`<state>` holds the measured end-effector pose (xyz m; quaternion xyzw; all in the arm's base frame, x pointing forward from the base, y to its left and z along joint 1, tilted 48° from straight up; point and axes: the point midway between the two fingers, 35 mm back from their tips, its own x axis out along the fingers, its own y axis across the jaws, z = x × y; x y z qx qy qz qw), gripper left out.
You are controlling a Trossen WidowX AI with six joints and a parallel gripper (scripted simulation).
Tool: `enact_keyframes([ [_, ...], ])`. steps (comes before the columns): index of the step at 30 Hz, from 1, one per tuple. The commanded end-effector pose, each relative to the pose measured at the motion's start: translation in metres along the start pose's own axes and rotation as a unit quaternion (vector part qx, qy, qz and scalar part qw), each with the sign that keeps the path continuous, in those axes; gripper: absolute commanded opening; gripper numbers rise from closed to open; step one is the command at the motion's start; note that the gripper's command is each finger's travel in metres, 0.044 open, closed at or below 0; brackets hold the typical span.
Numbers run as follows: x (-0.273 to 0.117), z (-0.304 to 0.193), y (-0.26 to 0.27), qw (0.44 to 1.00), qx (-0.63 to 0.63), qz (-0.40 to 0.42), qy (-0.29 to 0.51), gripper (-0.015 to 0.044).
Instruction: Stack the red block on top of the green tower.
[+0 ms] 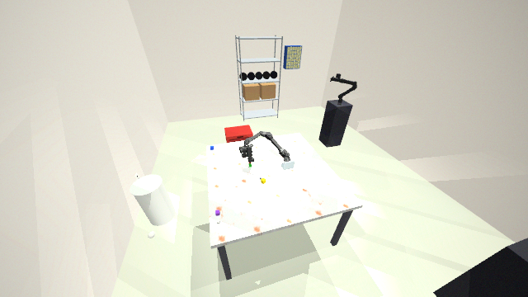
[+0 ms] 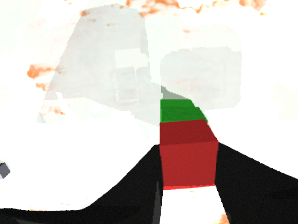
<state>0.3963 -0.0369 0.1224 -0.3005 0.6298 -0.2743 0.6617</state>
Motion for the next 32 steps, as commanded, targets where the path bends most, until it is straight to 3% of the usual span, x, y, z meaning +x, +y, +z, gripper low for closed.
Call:
enact_keyframes([
  [1,0.0003,0.0001,0.0,1.0,0.0,0.0,0.0,0.0157],
  [12,0.0003,0.0001,0.0,1.0,0.0,0.0,0.0,0.044],
  [32,0.0003,0.0001,0.0,1.0,0.0,0.0,0.0,0.044],
])
